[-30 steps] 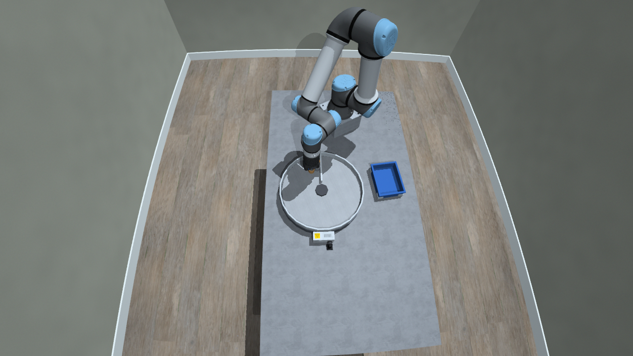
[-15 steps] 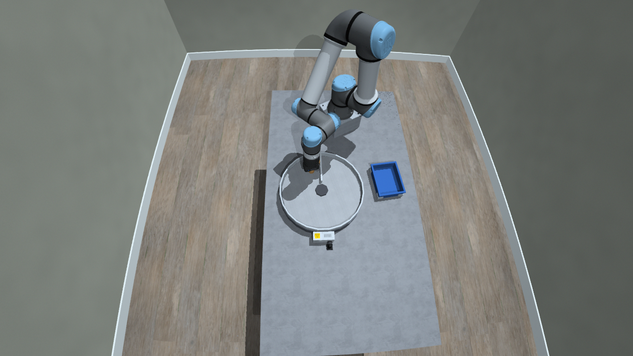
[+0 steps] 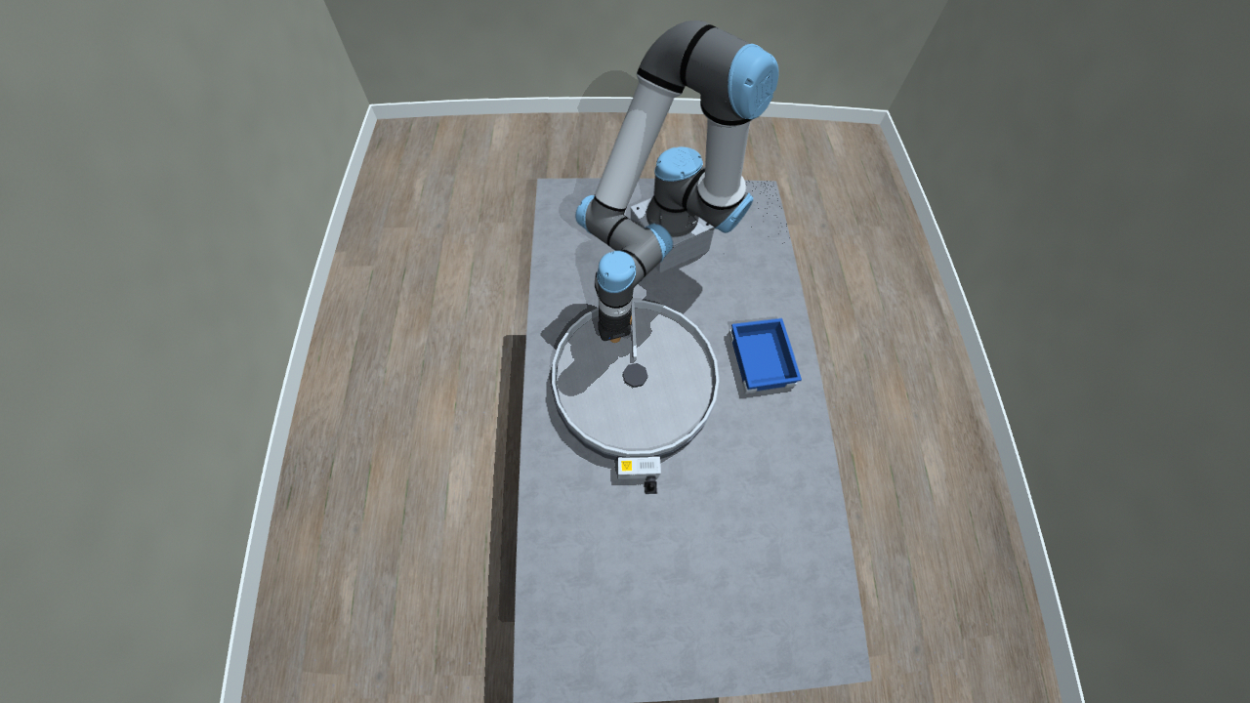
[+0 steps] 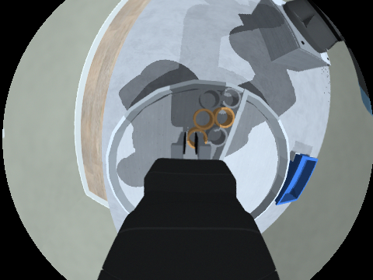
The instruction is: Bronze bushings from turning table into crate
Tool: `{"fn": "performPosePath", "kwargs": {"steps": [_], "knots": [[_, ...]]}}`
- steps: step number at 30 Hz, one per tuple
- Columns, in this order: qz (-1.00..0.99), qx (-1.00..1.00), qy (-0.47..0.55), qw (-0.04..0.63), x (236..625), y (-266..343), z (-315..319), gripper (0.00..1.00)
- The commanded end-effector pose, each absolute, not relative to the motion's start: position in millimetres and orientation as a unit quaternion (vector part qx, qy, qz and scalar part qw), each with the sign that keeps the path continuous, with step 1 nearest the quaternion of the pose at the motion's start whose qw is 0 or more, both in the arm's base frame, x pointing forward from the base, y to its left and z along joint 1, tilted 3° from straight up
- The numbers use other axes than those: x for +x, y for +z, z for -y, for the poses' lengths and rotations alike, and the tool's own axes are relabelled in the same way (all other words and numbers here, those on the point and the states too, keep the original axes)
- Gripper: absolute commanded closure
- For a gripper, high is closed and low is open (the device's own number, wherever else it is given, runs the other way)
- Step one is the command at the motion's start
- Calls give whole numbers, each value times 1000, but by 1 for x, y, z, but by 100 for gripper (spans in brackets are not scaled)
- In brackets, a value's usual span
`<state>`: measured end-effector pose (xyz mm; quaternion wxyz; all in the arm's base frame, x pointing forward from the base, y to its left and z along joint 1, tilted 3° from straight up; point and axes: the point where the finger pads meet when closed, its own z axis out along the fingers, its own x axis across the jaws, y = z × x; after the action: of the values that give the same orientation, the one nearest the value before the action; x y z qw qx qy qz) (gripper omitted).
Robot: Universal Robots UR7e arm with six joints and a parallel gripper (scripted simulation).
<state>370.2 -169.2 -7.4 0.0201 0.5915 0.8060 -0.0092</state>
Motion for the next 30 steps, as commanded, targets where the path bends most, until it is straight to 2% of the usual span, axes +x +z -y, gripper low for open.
{"fn": "performPosePath", "kwargs": {"steps": [1, 30], "knots": [[-806, 591, -9, 21, 371, -7, 170, 60], [-806, 591, -9, 21, 371, -21, 170, 60]]}}
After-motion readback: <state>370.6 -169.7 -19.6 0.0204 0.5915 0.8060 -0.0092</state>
